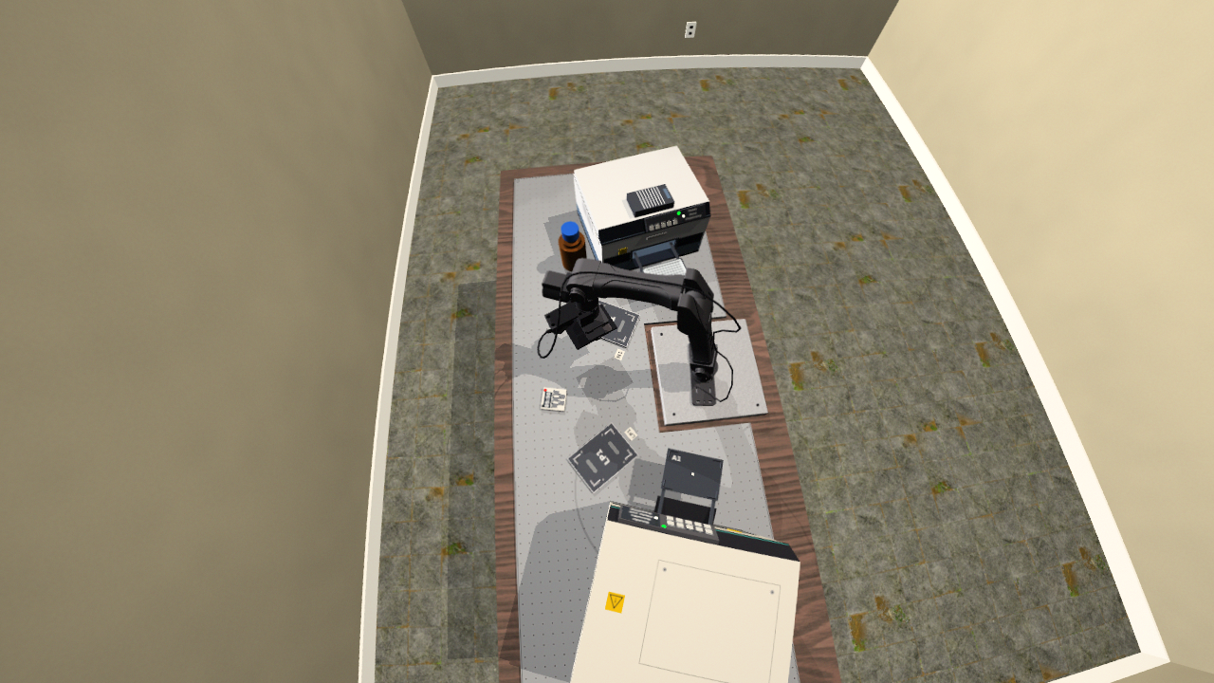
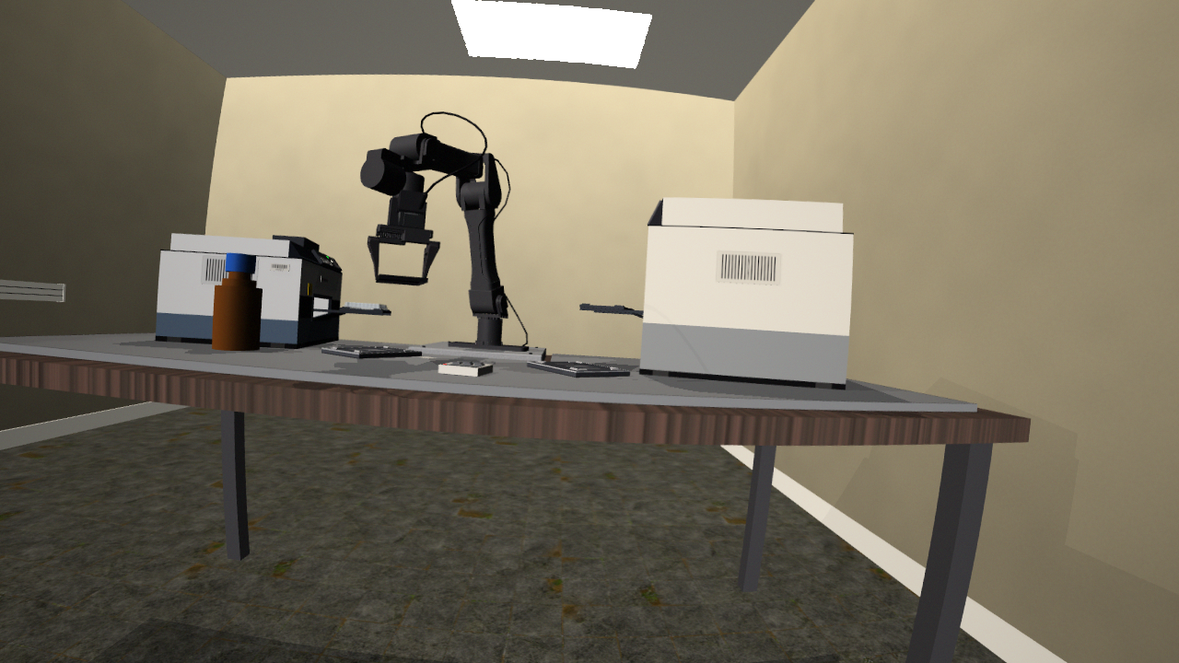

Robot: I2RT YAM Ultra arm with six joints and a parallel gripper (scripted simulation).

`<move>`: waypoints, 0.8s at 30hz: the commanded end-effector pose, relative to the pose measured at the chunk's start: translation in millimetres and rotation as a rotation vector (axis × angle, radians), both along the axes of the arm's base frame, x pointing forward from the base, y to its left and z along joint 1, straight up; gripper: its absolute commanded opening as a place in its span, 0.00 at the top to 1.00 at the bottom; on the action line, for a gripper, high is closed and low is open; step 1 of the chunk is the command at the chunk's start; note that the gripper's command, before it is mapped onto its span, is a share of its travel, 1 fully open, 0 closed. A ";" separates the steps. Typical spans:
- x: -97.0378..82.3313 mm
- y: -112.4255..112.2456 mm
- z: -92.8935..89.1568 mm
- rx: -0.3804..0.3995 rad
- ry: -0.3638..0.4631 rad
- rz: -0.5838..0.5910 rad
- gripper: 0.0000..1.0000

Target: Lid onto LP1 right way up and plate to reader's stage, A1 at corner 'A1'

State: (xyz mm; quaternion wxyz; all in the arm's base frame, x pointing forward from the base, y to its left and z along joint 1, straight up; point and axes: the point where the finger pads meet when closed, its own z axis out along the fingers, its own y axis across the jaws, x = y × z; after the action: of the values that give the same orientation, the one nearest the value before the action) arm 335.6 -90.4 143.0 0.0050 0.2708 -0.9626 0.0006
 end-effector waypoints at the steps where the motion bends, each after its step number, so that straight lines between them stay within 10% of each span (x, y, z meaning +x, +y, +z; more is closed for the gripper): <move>1: 10.6 5.9 14.1 -0.005 -0.057 -0.017 0.15; 24: 28.7 60.0 2.1 0.003 -0.048 0.015 0.15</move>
State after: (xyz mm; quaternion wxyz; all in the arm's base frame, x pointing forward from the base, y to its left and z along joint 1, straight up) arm 350.5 -40.1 136.7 0.0065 0.2824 -0.9593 0.0003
